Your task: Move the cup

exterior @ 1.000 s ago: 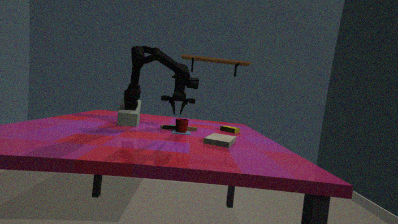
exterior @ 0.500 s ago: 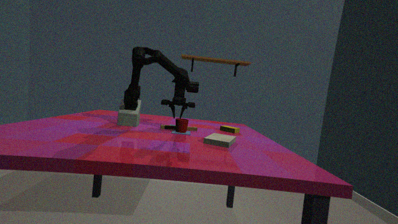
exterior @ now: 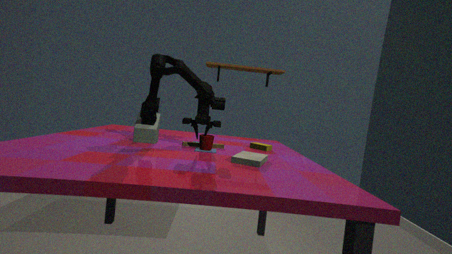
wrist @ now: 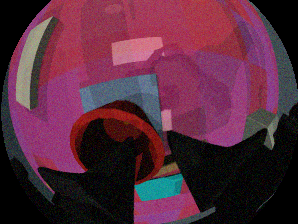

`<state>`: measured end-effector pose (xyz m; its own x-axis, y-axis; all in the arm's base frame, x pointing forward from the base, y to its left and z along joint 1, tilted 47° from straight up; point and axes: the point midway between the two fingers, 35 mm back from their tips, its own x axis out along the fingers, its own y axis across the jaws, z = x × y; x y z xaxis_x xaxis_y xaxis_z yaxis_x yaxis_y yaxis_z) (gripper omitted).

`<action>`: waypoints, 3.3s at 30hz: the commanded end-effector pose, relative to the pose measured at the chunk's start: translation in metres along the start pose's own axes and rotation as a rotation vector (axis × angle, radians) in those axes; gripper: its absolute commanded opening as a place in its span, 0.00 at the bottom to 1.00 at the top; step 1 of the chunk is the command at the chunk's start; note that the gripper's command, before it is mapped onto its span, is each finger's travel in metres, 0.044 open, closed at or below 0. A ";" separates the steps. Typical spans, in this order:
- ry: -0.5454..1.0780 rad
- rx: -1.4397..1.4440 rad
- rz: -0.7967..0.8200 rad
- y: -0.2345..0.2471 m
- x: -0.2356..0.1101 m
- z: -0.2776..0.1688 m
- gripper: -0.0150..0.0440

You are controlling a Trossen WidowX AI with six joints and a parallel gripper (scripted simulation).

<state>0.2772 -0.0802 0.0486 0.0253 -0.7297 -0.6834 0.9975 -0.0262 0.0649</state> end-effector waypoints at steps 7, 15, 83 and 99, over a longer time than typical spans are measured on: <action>-0.007 -0.007 -0.003 -0.003 0.015 0.001 0.50; -0.003 0.000 -0.002 -0.002 0.013 0.001 0.32; -0.002 -0.007 -0.004 -0.011 -0.035 -0.057 0.25; 0.000 -0.007 -0.004 -0.019 -0.037 -0.097 0.25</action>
<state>0.2643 0.0073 0.0085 0.0227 -0.7318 -0.6812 0.9984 -0.0191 0.0537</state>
